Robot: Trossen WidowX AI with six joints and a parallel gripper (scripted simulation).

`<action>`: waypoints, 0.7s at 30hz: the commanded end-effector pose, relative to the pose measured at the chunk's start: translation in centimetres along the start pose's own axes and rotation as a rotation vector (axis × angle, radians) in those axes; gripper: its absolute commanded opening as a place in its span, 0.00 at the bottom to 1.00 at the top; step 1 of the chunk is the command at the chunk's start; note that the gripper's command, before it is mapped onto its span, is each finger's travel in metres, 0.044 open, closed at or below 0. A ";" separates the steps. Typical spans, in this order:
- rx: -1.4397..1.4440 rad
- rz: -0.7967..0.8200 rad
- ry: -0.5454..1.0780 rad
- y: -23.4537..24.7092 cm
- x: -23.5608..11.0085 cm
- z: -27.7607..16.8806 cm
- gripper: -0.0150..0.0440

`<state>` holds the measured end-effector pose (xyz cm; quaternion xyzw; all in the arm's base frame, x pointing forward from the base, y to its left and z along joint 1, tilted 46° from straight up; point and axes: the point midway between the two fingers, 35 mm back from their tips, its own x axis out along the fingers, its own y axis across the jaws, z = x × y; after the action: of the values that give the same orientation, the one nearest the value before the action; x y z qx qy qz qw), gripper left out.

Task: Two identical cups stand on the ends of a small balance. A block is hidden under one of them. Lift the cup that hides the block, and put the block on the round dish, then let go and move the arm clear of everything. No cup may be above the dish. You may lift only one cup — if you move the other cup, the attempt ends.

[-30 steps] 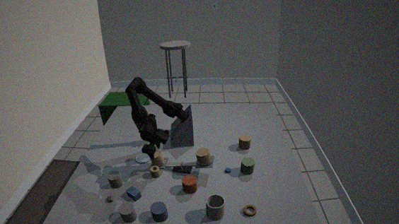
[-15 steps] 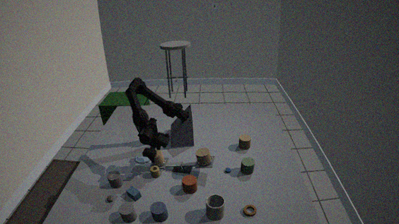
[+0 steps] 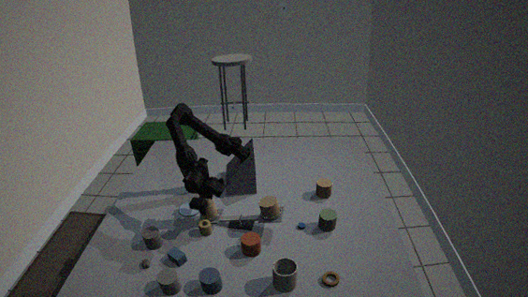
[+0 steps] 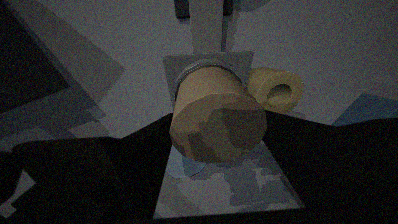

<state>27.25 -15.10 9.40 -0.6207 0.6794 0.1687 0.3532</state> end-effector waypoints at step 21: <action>-0.005 0.004 -0.013 -0.4 -2.2 0.5 0.25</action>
<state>27.44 -13.74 10.51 -0.6179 0.6816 0.1732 0.3516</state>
